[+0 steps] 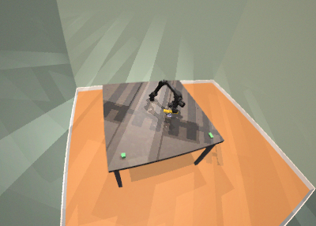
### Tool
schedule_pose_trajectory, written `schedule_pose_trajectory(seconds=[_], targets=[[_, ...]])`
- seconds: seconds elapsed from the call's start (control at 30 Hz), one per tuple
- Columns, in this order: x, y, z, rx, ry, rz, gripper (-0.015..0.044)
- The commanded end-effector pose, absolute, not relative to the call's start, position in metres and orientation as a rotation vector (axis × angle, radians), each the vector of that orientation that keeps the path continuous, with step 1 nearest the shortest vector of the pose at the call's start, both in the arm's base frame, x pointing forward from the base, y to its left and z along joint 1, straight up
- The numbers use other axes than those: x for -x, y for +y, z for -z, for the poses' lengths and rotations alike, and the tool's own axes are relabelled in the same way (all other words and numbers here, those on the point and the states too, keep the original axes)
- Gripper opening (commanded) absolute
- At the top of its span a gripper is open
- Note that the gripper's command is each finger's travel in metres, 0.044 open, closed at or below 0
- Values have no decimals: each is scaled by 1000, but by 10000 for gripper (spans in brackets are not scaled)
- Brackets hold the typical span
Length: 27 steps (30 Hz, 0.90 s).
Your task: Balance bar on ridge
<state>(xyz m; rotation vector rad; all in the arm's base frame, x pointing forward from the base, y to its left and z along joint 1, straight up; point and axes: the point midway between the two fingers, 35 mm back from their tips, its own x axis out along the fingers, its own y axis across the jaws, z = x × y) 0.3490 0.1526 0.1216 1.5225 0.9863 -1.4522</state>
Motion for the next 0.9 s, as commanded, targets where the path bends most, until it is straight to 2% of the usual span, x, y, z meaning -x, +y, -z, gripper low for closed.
schedule_pose_trajectory(seconds=[0.0,0.87], targets=[[-348,153,-120,-1523,991,1454,0],[-349,153,-118,-1523,991,1454,0]])
